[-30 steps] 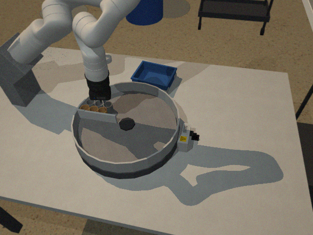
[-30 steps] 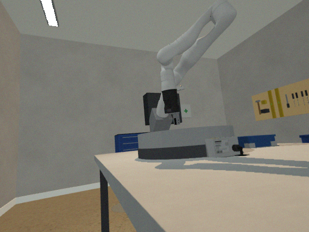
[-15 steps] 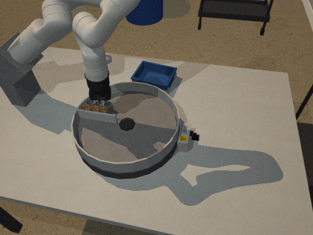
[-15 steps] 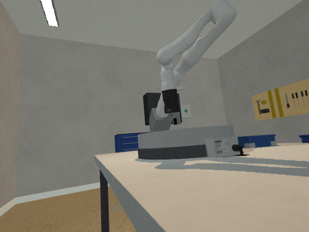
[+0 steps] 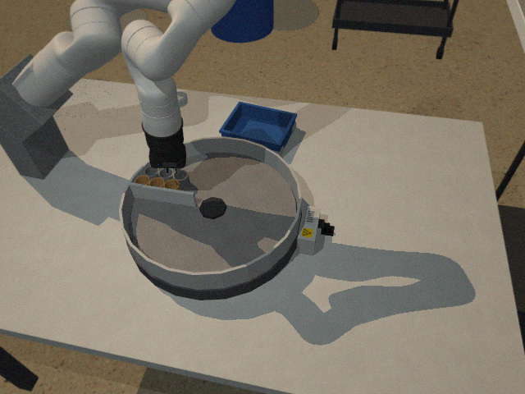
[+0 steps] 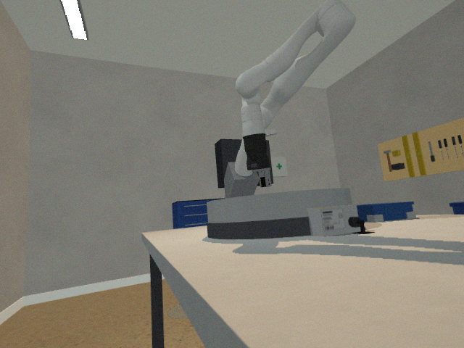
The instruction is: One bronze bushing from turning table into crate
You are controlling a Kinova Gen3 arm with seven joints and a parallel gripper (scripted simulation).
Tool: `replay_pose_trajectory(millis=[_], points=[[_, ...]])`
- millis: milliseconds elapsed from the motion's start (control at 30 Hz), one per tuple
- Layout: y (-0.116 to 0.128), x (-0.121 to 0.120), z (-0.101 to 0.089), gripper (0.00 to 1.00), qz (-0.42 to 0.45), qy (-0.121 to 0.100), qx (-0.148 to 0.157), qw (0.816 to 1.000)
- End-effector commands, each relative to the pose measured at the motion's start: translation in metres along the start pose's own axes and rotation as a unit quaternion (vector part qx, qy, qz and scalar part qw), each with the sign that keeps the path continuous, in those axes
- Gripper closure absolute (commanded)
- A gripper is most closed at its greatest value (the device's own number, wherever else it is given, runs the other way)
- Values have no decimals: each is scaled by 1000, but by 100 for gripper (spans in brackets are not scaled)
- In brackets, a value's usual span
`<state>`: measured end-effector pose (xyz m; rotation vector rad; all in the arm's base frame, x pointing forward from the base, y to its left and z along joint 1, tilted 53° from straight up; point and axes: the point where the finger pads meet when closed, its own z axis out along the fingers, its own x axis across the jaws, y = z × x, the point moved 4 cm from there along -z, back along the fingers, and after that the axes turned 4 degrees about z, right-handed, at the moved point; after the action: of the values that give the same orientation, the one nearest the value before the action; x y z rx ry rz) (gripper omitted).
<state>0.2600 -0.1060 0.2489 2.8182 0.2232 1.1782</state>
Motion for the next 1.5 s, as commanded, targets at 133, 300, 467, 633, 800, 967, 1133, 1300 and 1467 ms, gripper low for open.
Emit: replay_pose_trajectory(millis=[133,300,467,633,800,967,1133,1300,1467], points=[[0,0,0,52,0,0,0,1000],[0,0,0,52,0,0,0,1000],[0,0,0,52,0,0,0,1000],[0,0,0,52,0,0,0,1000],[0,0,0,55,0,0,0,1000],[0,0,0,55,0,0,0,1000],[0,0,0,55,0,0,0,1000],[0,0,0,55,0,0,0,1000],[0,0,0,55,0,0,0,1000]])
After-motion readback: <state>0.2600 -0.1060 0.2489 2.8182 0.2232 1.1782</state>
